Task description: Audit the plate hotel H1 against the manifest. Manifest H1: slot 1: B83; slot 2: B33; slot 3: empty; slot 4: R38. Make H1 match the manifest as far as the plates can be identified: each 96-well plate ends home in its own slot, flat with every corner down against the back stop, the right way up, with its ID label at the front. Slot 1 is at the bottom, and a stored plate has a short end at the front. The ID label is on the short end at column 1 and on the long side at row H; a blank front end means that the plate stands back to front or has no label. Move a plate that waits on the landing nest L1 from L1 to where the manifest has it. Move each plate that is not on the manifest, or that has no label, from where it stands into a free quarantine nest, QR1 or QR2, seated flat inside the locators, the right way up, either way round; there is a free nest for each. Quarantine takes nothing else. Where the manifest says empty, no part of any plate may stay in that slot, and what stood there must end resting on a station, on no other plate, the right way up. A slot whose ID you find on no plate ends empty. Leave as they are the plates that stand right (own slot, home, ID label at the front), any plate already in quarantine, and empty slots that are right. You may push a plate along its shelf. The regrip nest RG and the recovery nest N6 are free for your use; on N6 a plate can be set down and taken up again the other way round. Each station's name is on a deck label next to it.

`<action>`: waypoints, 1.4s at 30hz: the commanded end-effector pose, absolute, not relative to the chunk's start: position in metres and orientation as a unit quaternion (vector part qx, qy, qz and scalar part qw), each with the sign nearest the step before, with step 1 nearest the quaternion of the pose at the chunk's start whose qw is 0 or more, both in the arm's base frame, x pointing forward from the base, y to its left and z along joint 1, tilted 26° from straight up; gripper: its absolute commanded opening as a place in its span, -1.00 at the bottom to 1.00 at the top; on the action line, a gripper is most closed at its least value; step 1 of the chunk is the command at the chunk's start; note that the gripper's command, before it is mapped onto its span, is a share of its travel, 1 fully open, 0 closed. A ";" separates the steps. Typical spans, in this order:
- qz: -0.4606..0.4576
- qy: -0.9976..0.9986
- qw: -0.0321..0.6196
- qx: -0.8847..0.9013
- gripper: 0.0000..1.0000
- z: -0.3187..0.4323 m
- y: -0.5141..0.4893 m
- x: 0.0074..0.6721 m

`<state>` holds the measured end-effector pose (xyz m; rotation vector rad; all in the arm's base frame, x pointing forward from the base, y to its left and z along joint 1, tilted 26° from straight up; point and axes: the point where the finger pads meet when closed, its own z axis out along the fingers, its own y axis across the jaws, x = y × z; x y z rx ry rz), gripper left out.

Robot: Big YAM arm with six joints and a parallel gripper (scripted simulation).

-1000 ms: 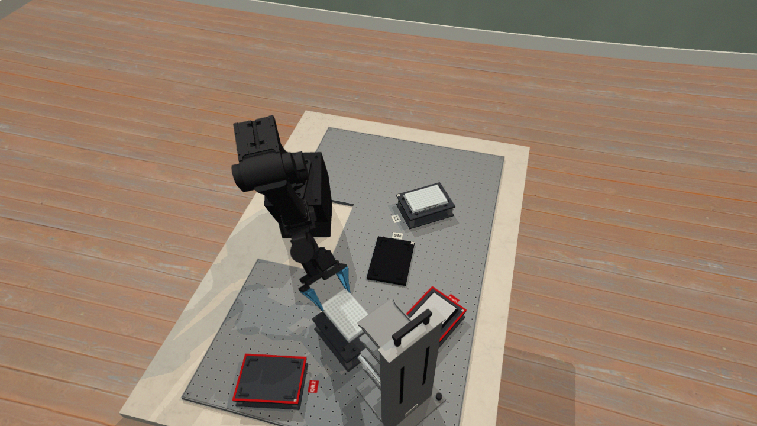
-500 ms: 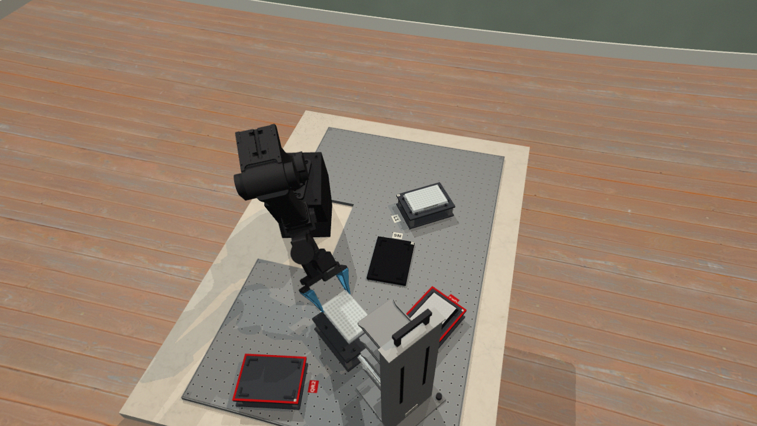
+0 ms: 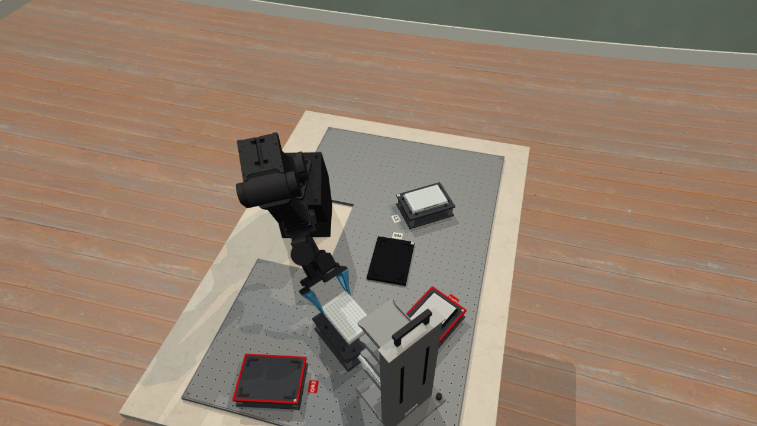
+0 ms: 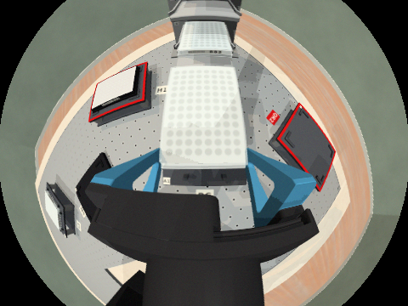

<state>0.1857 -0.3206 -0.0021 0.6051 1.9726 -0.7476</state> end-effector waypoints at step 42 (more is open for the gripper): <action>-0.315 0.794 0.460 0.240 0.72 -0.015 -0.332 0.184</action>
